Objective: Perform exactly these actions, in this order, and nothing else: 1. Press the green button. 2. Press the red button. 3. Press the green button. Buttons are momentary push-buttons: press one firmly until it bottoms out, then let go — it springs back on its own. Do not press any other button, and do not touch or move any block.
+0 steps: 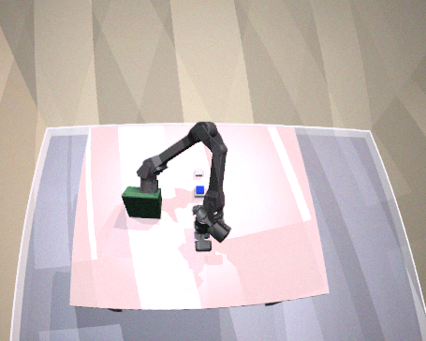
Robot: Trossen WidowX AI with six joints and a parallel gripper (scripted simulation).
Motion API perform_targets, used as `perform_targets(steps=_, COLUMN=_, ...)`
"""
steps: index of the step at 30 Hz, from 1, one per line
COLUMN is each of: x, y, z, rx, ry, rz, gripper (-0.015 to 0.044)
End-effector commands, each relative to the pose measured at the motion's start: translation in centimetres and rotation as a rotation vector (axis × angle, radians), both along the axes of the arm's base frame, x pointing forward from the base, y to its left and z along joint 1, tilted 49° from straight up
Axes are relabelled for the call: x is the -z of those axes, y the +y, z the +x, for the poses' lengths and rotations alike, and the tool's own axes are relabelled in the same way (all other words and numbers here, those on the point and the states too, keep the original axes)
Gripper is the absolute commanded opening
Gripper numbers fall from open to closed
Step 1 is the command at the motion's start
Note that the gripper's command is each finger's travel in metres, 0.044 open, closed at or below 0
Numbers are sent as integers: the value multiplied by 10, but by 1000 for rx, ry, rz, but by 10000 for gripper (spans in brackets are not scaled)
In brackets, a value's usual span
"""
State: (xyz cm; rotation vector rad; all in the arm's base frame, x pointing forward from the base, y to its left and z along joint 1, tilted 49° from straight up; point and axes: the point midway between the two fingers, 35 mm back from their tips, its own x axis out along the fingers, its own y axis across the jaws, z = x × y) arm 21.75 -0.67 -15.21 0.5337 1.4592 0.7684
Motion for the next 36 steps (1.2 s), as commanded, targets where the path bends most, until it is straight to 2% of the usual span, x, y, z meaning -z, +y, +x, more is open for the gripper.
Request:
perform_targets(steps=1, x=-7, y=-8, z=1, rx=1, ry=2, rz=0, gripper=20)
perform_targets(steps=8, x=-24, y=-26, z=1, rx=4, ry=6, rz=1, gripper=20)
perform_targets(steps=12, x=-61, y=-67, z=4, rx=4, ry=7, rz=-1, gripper=20)
perform_targets(steps=17, x=-63, y=-70, z=4, rx=4, ry=7, rz=-1, gripper=20)
perform_targets(steps=25, x=-118, y=-15, z=56, rx=4, ry=6, rz=4, gripper=20)
perform_targets(steps=30, x=-116, y=-14, z=57, rx=4, ry=6, rz=4, gripper=20)
perform_targets(steps=36, x=-77, y=31, z=53, rx=4, ry=6, rz=7, gripper=20)
